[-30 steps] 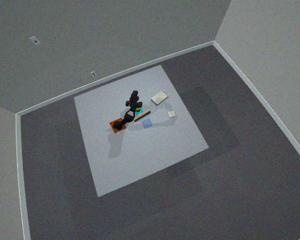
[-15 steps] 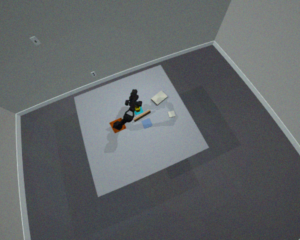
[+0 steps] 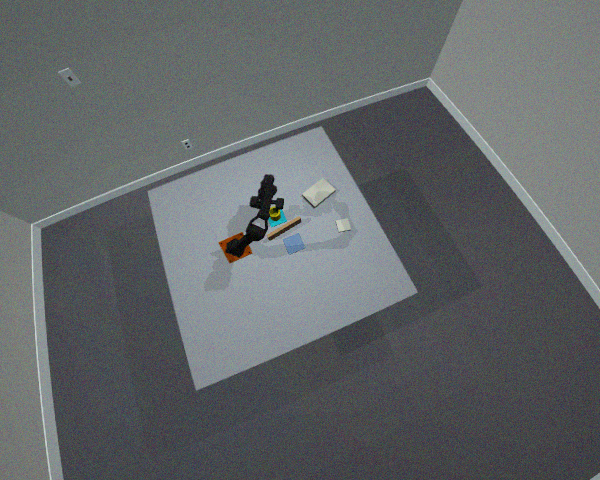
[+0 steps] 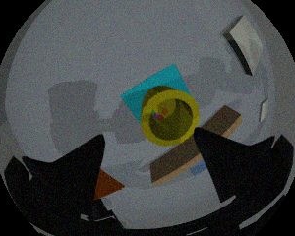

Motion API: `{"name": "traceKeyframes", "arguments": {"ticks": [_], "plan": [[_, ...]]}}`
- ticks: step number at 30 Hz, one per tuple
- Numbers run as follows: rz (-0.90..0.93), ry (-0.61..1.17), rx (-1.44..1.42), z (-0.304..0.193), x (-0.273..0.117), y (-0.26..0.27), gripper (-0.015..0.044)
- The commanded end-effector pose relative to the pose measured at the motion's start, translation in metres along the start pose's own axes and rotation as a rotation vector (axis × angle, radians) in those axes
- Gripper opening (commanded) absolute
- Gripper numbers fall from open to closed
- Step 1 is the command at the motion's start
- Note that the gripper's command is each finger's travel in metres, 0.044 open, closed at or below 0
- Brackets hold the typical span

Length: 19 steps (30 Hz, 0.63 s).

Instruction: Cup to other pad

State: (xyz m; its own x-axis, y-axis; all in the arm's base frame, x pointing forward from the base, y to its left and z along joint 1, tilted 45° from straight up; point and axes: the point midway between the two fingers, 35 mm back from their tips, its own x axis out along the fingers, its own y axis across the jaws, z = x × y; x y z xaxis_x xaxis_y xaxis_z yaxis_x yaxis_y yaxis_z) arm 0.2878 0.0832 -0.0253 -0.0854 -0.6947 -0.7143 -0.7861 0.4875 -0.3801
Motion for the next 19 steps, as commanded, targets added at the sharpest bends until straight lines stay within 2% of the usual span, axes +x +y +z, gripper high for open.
{"name": "traceKeyframes", "arguments": {"ticks": [1, 13, 19], "plan": [[0.002, -0.006, 0.008, 0.002, -0.013, 0.0, 0.044], [0.004, -0.009, 0.013, 0.002, -0.053, -0.001, 0.044], [-0.001, -0.014, 0.008, 0.002, -0.052, -0.002, 0.044]]}}
